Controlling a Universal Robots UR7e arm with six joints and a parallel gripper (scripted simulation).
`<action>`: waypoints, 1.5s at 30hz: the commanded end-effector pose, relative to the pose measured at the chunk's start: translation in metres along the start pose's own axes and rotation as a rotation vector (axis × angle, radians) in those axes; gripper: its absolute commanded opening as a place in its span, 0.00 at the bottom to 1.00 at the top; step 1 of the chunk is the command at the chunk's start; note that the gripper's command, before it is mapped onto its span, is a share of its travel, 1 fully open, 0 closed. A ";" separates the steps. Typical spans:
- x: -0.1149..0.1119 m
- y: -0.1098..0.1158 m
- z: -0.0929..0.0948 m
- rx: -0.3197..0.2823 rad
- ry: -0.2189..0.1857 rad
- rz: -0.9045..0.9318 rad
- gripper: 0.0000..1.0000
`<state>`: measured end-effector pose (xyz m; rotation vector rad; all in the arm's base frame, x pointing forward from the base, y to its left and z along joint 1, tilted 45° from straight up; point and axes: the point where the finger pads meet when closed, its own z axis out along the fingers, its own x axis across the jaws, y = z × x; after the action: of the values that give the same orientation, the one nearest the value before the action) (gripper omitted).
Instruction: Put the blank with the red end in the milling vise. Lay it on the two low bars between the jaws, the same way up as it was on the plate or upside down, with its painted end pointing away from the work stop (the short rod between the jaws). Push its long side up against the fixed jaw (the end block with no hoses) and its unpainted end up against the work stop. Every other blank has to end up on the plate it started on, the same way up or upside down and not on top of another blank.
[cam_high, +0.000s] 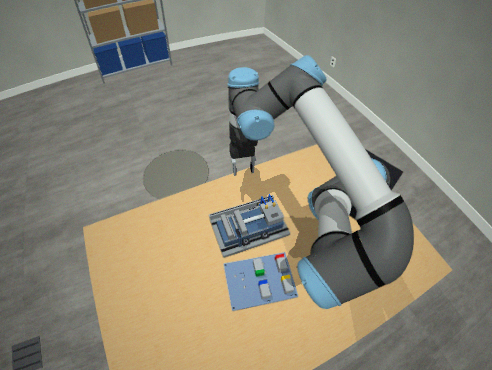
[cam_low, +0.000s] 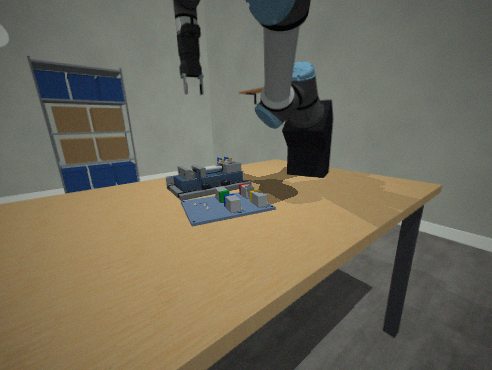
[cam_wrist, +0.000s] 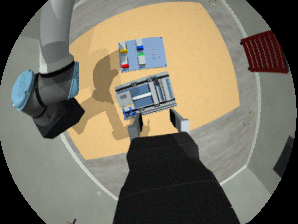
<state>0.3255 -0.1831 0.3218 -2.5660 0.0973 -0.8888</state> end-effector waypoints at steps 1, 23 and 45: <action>-0.004 -0.015 0.002 0.004 0.001 0.004 1.00; -0.014 -0.061 0.013 0.004 0.001 0.004 1.00; -0.031 -0.135 0.031 0.003 0.000 0.002 1.00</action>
<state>0.3137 -0.0696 0.3360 -2.5611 0.0991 -0.8866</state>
